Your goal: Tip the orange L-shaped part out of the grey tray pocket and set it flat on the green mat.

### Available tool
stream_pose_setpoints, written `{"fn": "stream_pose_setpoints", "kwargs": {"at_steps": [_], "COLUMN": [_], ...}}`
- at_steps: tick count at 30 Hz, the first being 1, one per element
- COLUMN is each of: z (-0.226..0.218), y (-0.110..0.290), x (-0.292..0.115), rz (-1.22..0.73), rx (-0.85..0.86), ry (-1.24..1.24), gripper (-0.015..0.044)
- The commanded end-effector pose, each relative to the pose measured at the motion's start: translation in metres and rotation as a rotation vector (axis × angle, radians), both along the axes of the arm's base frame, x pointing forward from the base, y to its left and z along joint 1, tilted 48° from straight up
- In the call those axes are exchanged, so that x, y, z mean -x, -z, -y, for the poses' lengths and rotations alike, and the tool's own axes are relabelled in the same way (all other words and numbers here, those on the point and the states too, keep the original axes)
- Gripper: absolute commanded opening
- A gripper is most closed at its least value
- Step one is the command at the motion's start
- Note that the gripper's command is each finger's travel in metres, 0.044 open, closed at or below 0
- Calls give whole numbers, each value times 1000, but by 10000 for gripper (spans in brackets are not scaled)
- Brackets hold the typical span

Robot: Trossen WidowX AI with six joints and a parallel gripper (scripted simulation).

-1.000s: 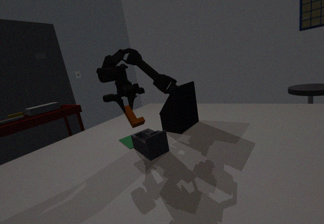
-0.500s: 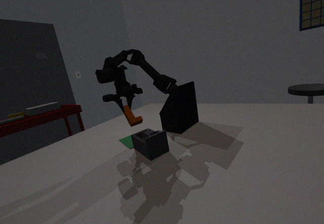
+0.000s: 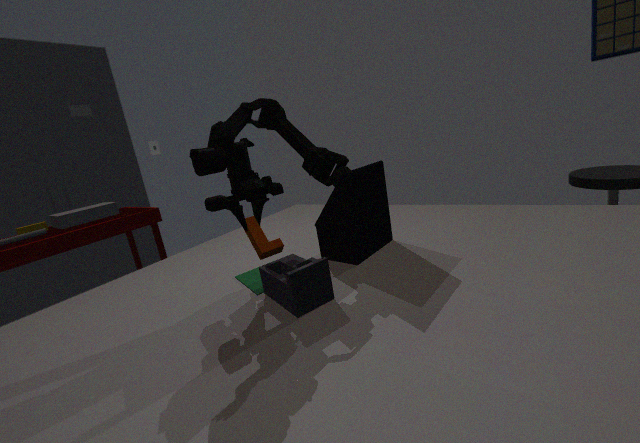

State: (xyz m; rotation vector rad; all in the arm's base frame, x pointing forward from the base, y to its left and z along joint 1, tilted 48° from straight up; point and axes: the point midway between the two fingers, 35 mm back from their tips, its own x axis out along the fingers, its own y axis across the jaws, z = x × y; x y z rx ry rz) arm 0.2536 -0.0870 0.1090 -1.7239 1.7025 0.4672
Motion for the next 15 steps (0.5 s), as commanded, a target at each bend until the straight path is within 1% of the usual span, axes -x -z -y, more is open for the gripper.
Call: {"fn": "stream_pose_setpoints", "kwargs": {"at_steps": [1, 15], "z": [5, 21], "y": [5, 19], "x": [2, 0], "rz": [-9, -8], "rx": [4, 5], "ry": [-2, -2], "gripper": [0, 0]}}
